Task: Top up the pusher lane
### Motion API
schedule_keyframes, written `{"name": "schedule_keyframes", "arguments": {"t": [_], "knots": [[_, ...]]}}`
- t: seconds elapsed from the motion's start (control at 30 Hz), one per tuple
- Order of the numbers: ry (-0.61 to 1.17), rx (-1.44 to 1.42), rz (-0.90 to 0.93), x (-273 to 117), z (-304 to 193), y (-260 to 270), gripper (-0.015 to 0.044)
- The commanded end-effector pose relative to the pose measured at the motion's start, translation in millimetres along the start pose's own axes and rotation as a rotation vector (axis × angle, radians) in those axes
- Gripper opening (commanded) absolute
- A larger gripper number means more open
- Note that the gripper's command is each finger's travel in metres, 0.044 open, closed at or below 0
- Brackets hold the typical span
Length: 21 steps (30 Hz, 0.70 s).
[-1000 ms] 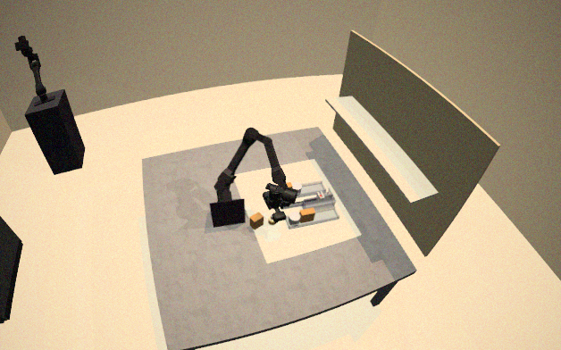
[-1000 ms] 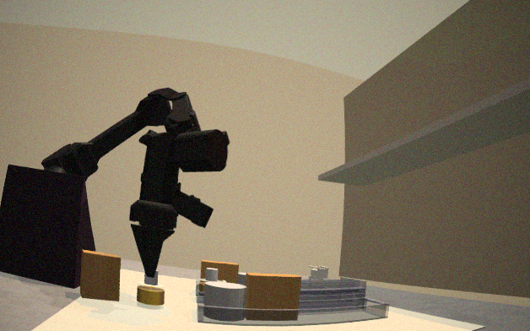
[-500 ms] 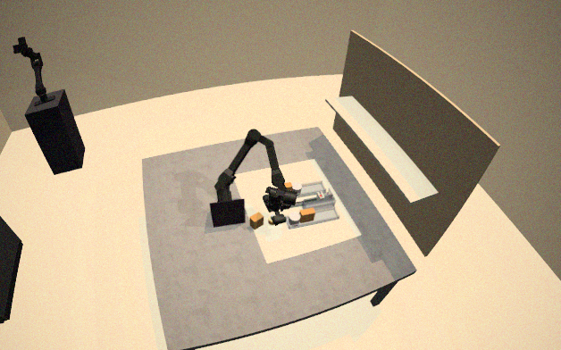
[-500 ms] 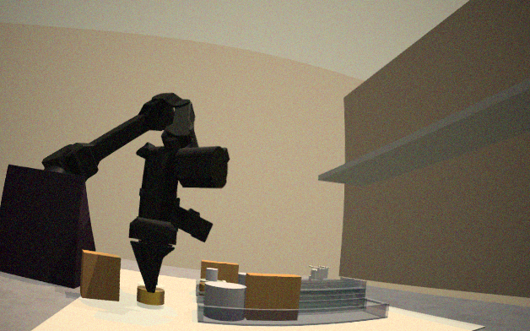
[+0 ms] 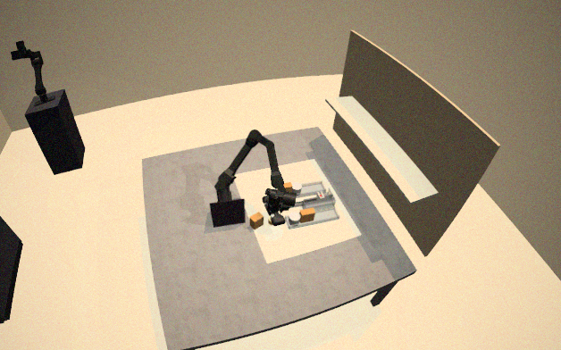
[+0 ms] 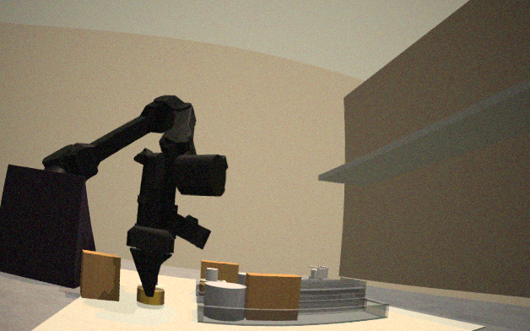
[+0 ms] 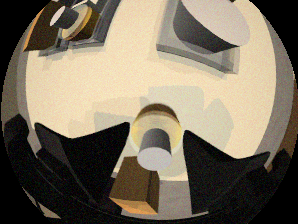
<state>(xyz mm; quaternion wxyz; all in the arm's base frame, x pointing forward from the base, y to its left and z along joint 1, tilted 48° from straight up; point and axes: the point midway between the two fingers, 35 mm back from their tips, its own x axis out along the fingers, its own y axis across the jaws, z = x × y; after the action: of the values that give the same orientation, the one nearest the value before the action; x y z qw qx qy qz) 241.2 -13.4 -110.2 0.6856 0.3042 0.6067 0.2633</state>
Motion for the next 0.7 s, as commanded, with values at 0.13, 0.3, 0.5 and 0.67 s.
{"name": "schedule_keyframes", "arguments": {"t": [0.13, 0.3, 0.5, 0.67], "knots": [[-0.002, 0.005, 0.003, 0.4, 0.1, 0.3, 0.0164], [-0.003, 0.005, -0.001, -8.4, 2.0, -1.1, 0.0052], [-0.003, 0.007, -0.008, -46.2, 6.3, -4.4, 0.0000], [-0.002, 0.006, -0.007, -79.7, 5.7, -3.9, 0.0000]]}}
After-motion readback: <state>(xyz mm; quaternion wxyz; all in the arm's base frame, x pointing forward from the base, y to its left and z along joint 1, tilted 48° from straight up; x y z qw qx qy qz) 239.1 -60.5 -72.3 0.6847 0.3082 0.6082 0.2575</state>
